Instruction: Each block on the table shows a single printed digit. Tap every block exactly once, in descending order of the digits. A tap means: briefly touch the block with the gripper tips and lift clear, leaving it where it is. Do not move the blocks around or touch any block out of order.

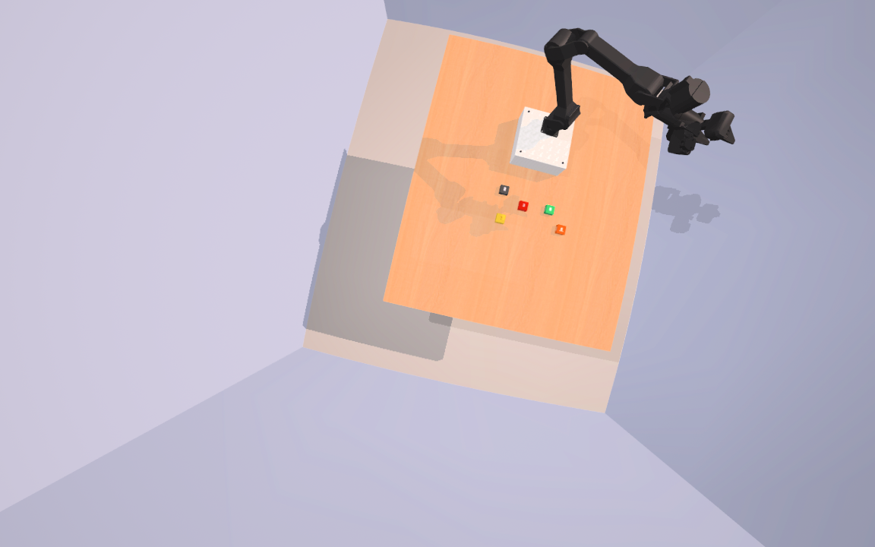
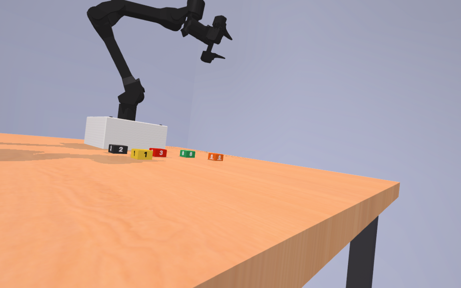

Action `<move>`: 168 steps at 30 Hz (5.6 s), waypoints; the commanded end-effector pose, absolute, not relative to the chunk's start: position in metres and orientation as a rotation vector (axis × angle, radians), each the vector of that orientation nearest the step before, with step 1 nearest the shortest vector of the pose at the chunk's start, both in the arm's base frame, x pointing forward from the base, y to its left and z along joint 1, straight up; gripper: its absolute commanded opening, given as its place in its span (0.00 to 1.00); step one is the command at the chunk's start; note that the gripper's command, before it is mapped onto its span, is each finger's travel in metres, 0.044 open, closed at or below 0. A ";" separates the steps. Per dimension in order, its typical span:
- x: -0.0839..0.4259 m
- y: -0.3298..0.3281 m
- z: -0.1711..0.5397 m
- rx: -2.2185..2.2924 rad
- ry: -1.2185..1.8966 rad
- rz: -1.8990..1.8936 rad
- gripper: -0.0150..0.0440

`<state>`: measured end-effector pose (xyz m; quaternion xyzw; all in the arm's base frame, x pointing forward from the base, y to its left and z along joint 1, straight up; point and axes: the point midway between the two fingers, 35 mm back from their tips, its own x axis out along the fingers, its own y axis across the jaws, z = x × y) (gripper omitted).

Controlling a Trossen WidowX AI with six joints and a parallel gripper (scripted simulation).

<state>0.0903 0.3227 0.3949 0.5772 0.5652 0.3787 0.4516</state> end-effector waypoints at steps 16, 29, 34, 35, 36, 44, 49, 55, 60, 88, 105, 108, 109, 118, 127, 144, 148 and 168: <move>0.304 0.197 0.234 0.716 0.948 0.305 0.93; 0.333 0.042 0.144 0.246 1.125 0.022 0.93; 0.317 -0.017 0.115 0.105 1.265 -0.018 0.93; 0.313 -0.028 0.109 0.081 1.296 -0.020 0.93; 0.307 -0.039 0.104 0.059 1.328 -0.020 0.93; 0.263 -0.100 0.076 -0.047 1.544 0.038 0.93; 0.263 -0.100 0.076 -0.047 1.544 0.038 0.93; 0.263 -0.100 0.076 -0.047 1.544 0.038 0.93; 0.263 -0.100 0.076 -0.047 1.544 0.038 0.93; 0.297 -0.003 0.077 -0.041 1.541 0.045 0.93; 0.293 0.018 0.077 -0.039 1.542 0.046 0.93; 0.281 0.058 0.077 -0.036 1.542 0.049 0.93; 0.276 0.071 0.077 -0.035 1.543 0.050 0.93; 0.267 0.089 0.077 -0.034 1.544 0.052 0.93; 0.267 0.089 0.077 -0.034 1.544 0.052 0.93; 0.330 0.156 0.081 -0.029 1.538 0.056 0.93; 0.330 0.156 0.081 -0.029 1.538 0.056 0.93; 0.332 0.150 0.081 -0.030 1.537 0.050 0.93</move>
